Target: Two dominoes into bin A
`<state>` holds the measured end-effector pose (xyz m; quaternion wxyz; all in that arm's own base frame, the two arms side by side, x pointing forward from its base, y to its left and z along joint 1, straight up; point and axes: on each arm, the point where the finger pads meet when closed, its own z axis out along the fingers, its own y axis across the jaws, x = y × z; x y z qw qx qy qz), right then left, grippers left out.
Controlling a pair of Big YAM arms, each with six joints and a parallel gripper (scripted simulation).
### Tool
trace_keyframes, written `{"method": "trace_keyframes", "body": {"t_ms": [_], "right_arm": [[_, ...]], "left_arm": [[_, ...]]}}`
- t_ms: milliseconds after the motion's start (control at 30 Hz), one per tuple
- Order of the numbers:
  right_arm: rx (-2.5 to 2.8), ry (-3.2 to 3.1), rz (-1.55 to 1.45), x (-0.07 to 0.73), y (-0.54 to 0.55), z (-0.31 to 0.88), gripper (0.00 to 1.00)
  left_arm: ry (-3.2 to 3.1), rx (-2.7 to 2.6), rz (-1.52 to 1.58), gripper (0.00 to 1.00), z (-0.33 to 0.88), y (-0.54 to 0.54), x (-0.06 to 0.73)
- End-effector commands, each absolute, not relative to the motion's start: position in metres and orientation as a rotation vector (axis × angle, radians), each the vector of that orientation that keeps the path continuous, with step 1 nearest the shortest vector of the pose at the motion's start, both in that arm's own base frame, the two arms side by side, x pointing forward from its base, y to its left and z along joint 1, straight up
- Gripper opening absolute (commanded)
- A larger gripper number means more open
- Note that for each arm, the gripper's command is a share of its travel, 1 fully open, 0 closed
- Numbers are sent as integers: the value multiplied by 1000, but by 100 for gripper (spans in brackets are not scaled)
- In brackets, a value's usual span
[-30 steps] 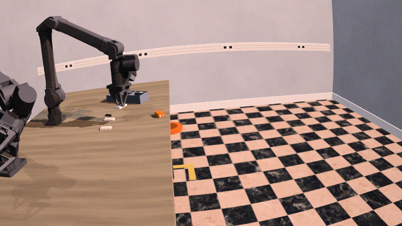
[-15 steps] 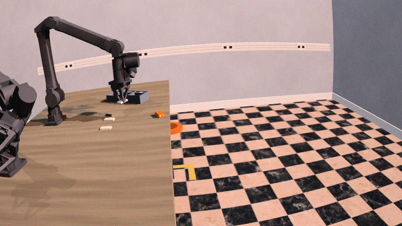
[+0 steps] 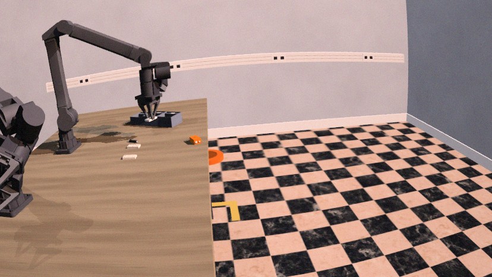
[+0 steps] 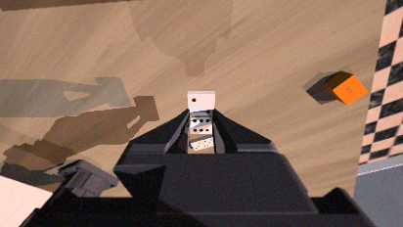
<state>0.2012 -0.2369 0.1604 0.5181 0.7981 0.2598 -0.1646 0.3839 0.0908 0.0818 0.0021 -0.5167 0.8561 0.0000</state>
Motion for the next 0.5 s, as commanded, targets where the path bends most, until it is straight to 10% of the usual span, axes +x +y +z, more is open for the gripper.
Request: {"method": "trace_keyframes", "body": {"t_ms": [0,467], "right_arm": [[1916,611,-394,201,-239,163,100],[1916,611,-394,201,-239,163,100]], "left_arm": [[2715,-1581,-2,20,73,113,379],[2668,-1553,-9,20,92,194,385]]}}
